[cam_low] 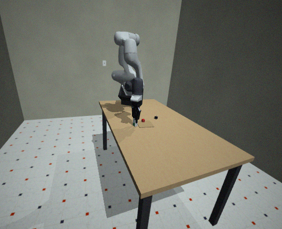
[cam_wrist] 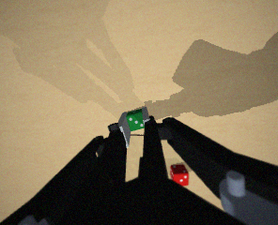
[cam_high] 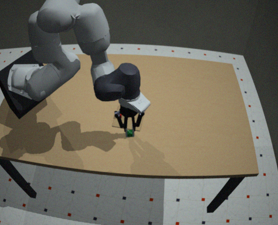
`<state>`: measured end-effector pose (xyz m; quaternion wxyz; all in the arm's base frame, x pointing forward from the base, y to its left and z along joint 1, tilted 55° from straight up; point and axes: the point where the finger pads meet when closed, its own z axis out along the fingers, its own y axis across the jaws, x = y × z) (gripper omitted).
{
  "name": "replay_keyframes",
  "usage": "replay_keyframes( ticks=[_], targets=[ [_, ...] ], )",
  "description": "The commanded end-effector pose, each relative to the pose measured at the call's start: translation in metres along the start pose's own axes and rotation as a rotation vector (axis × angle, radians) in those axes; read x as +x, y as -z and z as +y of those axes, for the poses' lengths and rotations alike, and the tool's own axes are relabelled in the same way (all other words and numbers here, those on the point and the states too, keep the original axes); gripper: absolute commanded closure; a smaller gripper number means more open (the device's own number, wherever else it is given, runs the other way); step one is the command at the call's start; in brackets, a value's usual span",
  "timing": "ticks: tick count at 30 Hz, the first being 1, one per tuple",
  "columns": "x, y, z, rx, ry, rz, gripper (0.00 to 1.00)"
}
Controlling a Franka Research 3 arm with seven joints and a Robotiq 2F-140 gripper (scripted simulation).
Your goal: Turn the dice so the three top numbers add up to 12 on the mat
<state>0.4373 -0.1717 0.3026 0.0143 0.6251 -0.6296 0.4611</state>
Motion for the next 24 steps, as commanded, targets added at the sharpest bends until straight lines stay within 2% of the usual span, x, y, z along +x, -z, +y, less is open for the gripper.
replay_keyframes(
  ticks=[1, 6, 19, 21, 24],
  targets=[
    [0.0, 0.004, -0.001, 0.003, -0.008, 0.0, 0.87],
    [0.0, 0.013, -0.001, 0.003, -0.008, 0.0, 0.87],
    [0.0, 0.087, -0.001, 0.003, -0.008, 0.0, 0.87],
    [0.0, 0.087, -0.001, 0.003, -0.008, 0.0, 0.87],
    [0.0, 0.098, -0.001, 0.003, -0.008, 0.0, 0.87]
  ],
)
